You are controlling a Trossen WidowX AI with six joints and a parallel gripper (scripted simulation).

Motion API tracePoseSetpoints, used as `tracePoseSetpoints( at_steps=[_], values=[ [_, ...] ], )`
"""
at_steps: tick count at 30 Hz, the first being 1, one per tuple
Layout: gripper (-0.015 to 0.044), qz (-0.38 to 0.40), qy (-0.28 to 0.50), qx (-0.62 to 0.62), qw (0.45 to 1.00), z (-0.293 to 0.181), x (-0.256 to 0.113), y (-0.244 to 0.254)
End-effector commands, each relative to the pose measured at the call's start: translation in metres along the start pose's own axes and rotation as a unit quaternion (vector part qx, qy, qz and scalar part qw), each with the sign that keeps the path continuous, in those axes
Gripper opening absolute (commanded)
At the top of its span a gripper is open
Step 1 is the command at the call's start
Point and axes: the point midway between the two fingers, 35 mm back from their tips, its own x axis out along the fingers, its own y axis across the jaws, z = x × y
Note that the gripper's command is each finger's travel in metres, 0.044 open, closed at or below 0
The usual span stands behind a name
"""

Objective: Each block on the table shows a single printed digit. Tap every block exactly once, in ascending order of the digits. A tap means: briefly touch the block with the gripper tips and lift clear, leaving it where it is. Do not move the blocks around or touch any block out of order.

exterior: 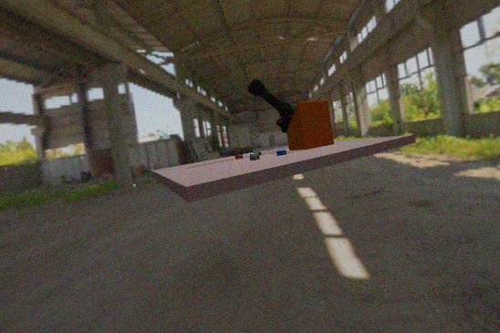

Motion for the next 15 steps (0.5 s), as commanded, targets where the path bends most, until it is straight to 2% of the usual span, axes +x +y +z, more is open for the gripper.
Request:
tracePoseSetpoints(
  at_steps=[1, 15],
  values=[
    [0.0400, 0.000, -0.001, 0.002, 1.000, 0.000, 0.000, 0.000],
    [0.0400, 0.031, -0.132, 0.219, 0.966, 0.054, 0.042, -0.044]
  ],
)
